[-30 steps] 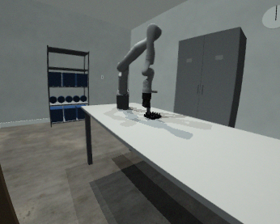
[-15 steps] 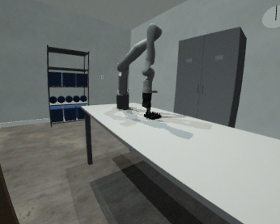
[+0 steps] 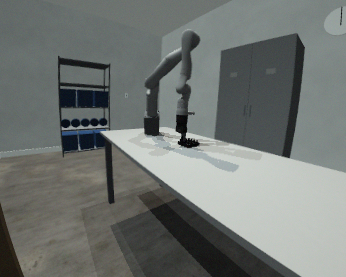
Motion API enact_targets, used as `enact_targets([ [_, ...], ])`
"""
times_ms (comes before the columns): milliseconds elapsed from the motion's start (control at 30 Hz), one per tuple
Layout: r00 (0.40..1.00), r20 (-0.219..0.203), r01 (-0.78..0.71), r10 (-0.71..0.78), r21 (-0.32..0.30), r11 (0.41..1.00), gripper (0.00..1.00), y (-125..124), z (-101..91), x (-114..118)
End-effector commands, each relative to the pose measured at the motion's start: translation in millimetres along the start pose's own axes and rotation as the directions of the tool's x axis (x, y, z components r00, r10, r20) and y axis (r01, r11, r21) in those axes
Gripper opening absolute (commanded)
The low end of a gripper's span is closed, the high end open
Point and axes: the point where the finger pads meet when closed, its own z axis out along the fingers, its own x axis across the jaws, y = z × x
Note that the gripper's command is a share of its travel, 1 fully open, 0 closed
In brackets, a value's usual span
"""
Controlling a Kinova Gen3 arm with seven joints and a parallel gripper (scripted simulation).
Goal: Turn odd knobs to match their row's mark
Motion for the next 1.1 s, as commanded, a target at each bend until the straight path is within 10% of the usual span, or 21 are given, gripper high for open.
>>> enact_targets([
  [0,1.0,-0.001,0.004,-0.004,0.001,1.0,0.3,-0.5,-0.4,0.4],
  [1067,1.0,-0.001,0.006,-0.006,0.001,1.0,0.46,-0.5,-0.4,0.4],
])
